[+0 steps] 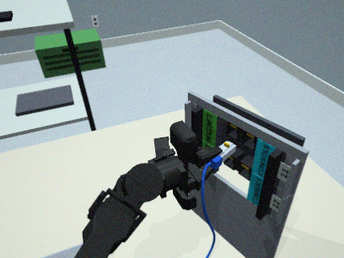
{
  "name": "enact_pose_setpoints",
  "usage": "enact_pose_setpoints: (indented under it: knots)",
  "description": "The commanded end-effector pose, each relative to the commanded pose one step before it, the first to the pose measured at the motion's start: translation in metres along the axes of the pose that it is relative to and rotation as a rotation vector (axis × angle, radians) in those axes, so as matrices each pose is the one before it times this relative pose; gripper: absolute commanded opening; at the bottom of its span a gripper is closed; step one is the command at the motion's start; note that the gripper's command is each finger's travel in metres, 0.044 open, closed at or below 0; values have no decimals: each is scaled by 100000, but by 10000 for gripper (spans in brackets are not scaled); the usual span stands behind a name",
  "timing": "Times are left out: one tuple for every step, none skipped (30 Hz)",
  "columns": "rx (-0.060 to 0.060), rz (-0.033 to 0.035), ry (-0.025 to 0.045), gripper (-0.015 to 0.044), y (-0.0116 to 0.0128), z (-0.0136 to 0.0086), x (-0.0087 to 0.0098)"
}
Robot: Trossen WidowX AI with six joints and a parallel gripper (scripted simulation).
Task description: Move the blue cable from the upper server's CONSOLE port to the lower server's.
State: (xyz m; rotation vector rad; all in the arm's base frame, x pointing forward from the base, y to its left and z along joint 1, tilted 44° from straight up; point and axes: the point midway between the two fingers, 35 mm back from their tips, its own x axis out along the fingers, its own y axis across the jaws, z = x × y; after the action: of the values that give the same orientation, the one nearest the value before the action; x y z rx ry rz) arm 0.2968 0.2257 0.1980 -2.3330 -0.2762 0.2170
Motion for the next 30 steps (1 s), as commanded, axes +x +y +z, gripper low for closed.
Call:
enact_pose_setpoints:
  knots:
    - [1156,-1171,458,0,-367,-102,-349]
    - [0,2,-2,0,0,18,-41]
    - [1,3,-3,0,0,31,-67]
    - [0,2,-2,0,0,18,-41]
    - [1,3,-3,0,0,30,-68]
    - [0,2,-2,0,0,18,-41]
    - [1,3,-3,0,0,30,-68]
    - [0,2,-2,0,0,18,-41]
    - [1,3,-3,0,0,30,-68]
    - [0,2,-2,0,0,18,-41]
    - [1,3,-3,0,0,30,-68]
    - [0,2,-2,0,0,18,-41]
    - [1,3,-3,0,0,30,-69]
    - [0,2,-2,0,0,18,-42]
    - [1,3,-3,0,0,30,-69]
    - [0,2,-2,0,0,18,-41]
    - [1,3,-3,0,0,30,-69]
    - [0,2,-2,0,0,18,-41]
    - [1,3,-3,0,0,30,-69]
    - [0,2,-2,0,0,18,-41]
    - [1,3,-3,0,0,29,-69]
    - [0,2,-2,0,0,18,-41]
    - [1,3,-3,0,0,29,-69]
    - [0,2,-2,0,0,17,-41]
    - [1,3,-3,0,0,30,-69]
    - [0,2,-2,0,0,18,-42]
    - [1,3,-3,0,0,29,-69]
    - [0,2,-2,0,0,17,-41]
    - [1,3,-3,0,0,29,-69]
    - [0,2,-2,0,0,18,-42]
